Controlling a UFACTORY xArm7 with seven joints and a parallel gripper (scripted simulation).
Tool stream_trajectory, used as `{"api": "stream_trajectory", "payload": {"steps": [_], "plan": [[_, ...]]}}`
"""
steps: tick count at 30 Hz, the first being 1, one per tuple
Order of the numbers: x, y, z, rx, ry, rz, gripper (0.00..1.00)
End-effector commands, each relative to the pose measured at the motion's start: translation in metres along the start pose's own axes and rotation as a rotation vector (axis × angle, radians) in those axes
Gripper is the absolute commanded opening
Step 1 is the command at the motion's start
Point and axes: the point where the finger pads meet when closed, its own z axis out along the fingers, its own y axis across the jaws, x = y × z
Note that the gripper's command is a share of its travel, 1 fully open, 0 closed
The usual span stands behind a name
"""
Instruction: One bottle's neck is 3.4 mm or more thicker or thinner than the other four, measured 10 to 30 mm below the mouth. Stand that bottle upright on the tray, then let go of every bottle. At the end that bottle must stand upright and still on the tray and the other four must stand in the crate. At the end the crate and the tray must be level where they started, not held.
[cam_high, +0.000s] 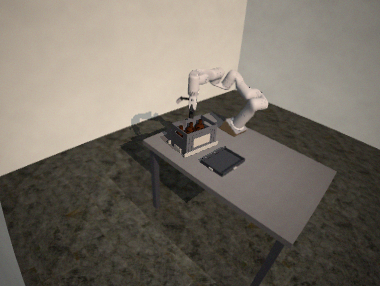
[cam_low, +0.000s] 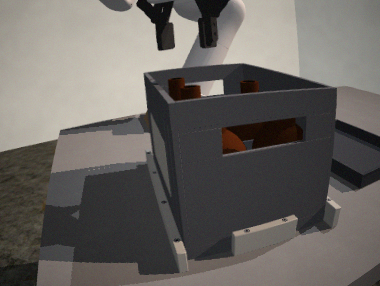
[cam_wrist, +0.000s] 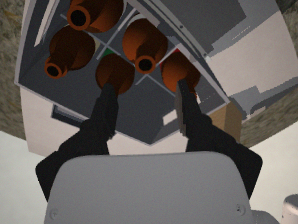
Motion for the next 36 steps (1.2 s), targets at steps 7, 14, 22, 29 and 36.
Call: {"api": "stream_trajectory", "payload": {"steps": [7,14,22,29,36], "plan": [[0.0005,-0.0002,-0.0113,0.001,0.003,0.0,0.65],[0.0005,-0.0002,-0.0113,0.001,0.003,0.0,0.0],[0.0005,-0.0002,-0.0113,0.001,0.003,0.0,0.0],[0.0005,-0.0002,-0.0113,0.001,0.003,0.0,0.0],[0.0005,-0.0002,-0.0113,0.001,0.003,0.0,0.0]]}}
